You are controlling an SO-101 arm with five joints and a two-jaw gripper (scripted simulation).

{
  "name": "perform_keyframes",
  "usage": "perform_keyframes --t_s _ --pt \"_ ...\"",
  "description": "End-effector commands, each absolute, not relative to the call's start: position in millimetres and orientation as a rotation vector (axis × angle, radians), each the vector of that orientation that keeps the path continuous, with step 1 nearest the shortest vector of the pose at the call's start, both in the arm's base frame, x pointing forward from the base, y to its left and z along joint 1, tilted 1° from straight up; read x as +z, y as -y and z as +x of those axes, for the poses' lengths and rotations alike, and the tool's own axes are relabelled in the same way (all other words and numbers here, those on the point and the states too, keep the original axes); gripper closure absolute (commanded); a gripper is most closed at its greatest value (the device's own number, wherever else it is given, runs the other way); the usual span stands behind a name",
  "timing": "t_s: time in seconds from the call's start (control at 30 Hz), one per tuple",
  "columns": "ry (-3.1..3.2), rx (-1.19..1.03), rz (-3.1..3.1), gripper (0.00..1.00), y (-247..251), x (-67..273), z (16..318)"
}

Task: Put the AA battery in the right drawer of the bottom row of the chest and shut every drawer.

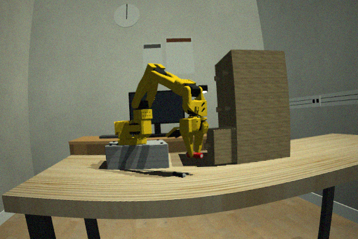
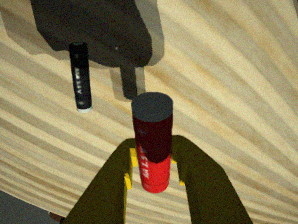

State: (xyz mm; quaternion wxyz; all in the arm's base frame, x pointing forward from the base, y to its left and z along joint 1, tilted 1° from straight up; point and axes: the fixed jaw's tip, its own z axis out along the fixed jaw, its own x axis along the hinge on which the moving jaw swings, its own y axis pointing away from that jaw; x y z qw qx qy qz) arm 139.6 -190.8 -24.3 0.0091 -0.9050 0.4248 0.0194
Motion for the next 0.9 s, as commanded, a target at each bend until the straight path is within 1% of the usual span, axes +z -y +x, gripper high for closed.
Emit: perform_keyframes --t_s 0.0,0.1,0.33,0.57,0.87 --pt "-1.335 0.013 -2.839 1.0 195 -16 143" --pt "-1.335 0.013 -2.839 1.0 195 -16 143" --pt "-1.214 0.012 -2.894 1.0 166 -15 149" --pt "-1.098 0.012 -2.941 1.0 137 -15 148" --pt "-1.098 0.012 -2.941 1.0 137 -15 148"
